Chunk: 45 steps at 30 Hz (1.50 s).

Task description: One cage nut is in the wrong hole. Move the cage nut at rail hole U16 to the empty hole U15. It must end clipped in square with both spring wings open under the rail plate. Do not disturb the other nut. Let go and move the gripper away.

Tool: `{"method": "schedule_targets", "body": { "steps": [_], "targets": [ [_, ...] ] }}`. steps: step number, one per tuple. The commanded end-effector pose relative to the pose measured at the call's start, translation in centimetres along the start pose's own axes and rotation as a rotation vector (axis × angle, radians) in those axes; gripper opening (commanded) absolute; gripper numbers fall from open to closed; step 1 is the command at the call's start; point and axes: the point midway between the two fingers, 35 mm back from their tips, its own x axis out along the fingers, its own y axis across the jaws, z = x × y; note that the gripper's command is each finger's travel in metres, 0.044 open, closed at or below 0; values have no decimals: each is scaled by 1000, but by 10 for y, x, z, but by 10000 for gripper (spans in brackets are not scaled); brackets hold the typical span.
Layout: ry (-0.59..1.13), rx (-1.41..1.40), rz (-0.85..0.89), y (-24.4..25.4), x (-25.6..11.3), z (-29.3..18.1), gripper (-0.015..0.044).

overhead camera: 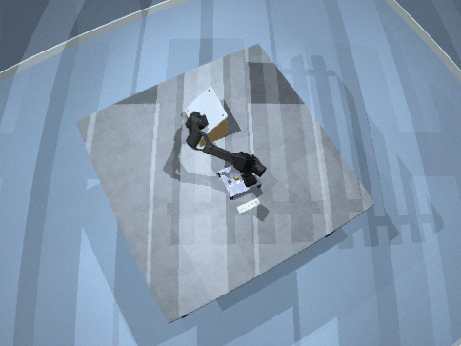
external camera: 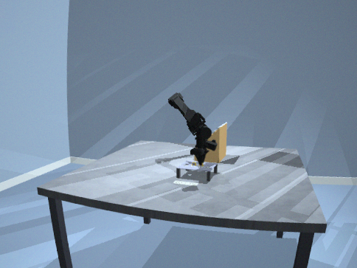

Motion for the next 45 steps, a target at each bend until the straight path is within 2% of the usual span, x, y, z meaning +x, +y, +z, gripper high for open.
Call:
{"method": "schedule_targets", "body": {
  "steps": [1, 18, 32, 45],
  "targets": [
    [5, -4, -2, 0, 1, -1, 120],
    [5, -4, -2, -1, 1, -1, 120],
    [0, 0, 1, 0, 1, -1, 29],
    [0, 0, 1, 0, 1, -1, 29]
  ]
}}
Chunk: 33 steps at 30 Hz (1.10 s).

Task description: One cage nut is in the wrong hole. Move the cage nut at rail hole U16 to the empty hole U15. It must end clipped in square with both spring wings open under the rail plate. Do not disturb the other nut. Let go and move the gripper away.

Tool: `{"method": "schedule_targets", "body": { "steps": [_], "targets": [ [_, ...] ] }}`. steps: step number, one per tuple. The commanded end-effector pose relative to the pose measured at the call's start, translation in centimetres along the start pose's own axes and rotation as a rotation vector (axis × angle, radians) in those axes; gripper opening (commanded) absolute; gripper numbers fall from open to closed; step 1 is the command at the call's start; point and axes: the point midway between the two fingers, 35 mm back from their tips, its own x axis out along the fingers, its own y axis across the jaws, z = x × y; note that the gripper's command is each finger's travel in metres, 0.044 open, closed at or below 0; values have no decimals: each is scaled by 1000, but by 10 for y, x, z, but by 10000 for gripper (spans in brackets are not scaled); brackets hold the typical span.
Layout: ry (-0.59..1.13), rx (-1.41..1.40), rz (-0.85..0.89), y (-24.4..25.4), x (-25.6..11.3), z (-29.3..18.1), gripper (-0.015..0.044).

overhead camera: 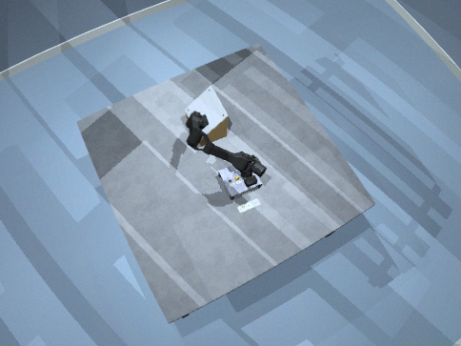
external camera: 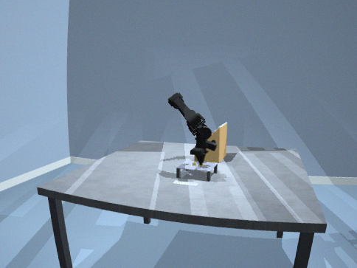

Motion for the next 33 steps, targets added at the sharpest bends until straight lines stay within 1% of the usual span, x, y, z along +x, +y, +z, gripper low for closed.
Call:
{"method": "schedule_targets", "body": {
  "steps": [1, 33],
  "targets": [
    [0, 0, 0, 0, 0, 0, 29],
    [0, -41, -2, 4, 0, 1, 29]
  ]
}}
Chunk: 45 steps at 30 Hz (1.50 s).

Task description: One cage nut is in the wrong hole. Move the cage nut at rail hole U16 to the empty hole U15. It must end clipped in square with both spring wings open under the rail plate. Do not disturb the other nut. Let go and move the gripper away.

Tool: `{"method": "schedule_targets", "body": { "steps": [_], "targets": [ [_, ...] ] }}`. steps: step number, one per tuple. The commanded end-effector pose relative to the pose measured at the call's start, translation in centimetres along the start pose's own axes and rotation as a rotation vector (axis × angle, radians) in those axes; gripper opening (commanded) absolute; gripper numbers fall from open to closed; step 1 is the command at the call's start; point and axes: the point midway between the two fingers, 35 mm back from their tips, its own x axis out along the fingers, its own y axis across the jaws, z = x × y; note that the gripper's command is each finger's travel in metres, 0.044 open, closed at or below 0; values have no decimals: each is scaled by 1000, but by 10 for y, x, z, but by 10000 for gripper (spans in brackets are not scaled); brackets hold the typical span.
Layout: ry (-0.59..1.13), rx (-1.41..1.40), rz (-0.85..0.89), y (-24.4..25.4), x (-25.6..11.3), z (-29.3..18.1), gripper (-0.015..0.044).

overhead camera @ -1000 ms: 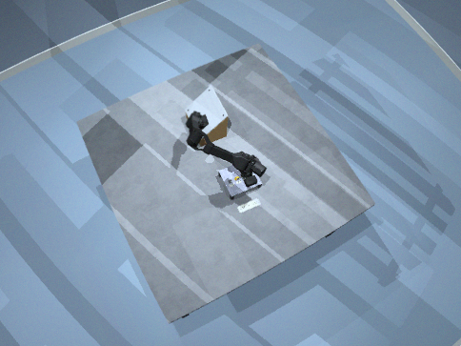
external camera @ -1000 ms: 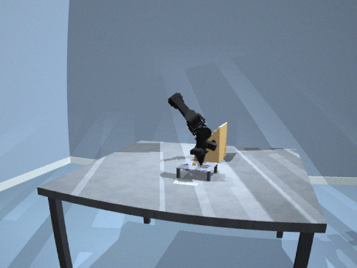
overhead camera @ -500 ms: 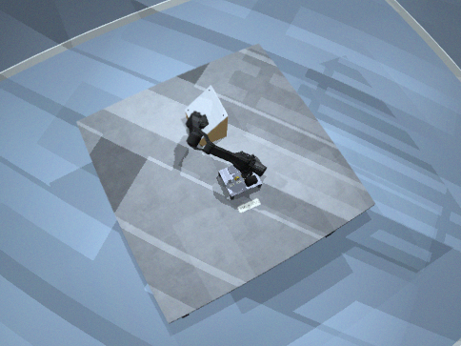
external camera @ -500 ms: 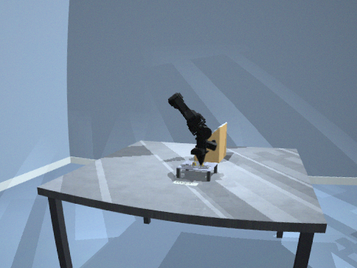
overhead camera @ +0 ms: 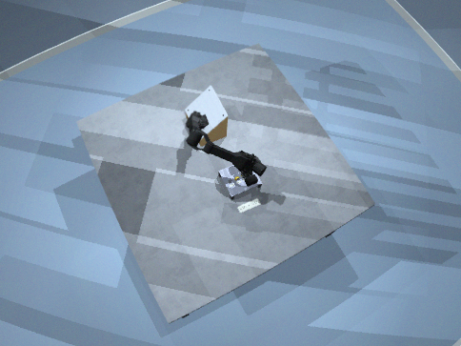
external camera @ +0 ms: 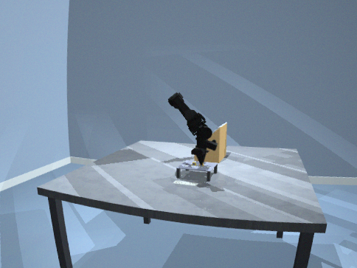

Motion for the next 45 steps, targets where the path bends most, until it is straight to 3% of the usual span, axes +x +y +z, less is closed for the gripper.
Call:
{"method": "schedule_targets", "body": {
  "steps": [1, 45],
  "targets": [
    [-1, -4, -1, 1, 0, 0, 29],
    [-1, -4, -18, 2, -2, 0, 29]
  ]
}}
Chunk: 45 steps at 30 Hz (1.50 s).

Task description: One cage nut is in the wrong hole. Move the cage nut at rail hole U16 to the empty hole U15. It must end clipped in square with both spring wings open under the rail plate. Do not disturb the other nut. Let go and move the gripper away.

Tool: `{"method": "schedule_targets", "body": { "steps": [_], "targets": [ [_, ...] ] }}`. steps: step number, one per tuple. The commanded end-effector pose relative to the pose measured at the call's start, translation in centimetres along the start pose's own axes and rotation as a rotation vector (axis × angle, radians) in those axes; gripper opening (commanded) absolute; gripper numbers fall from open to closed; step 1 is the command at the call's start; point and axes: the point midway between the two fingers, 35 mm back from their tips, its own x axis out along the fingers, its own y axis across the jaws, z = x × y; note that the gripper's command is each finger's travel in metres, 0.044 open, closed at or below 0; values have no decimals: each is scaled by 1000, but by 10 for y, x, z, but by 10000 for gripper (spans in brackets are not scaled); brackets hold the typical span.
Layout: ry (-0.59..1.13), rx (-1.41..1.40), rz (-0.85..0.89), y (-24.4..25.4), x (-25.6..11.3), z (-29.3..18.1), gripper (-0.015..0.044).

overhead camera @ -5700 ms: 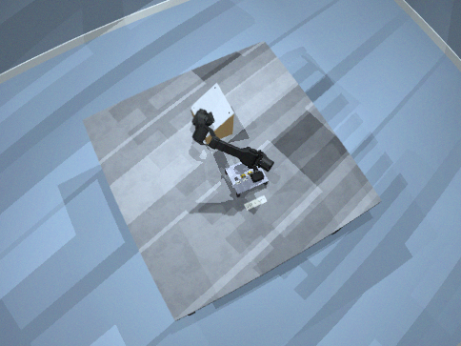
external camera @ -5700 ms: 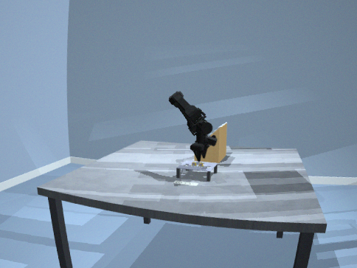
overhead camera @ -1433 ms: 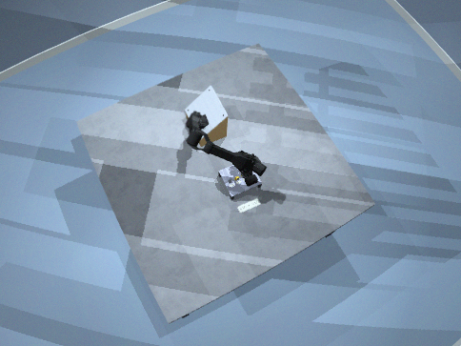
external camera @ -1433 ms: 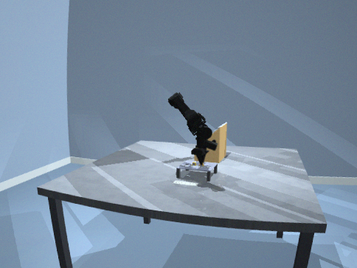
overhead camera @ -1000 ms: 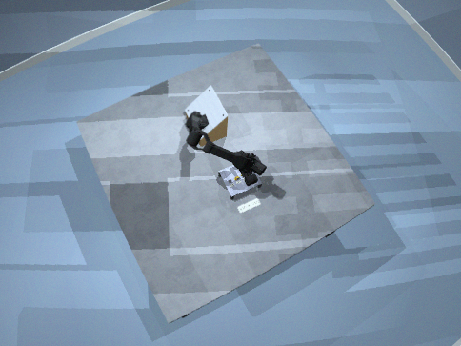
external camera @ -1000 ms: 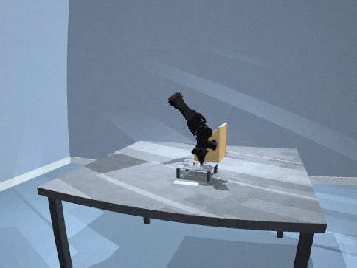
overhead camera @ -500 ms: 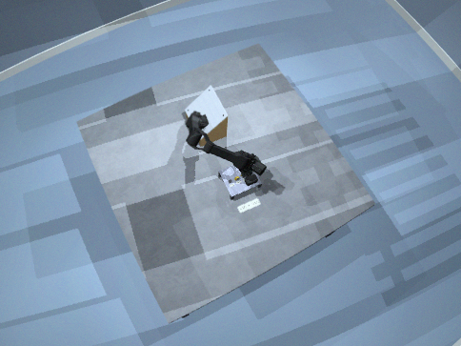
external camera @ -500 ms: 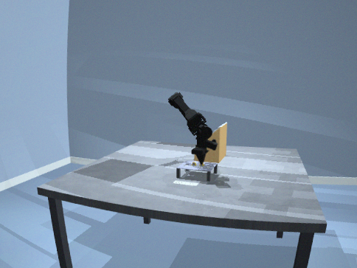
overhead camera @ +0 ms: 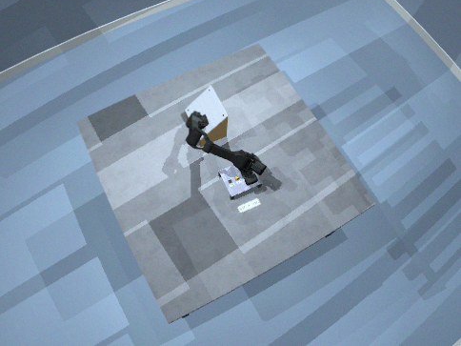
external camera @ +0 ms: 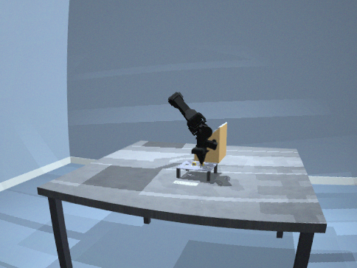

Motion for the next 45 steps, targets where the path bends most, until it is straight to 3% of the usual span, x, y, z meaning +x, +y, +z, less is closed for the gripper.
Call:
{"method": "schedule_targets", "body": {
  "steps": [1, 45],
  "targets": [
    [3, -4, -6, 0, 0, -1, 29],
    [3, -5, -64, 3, 0, -2, 29]
  ]
}}
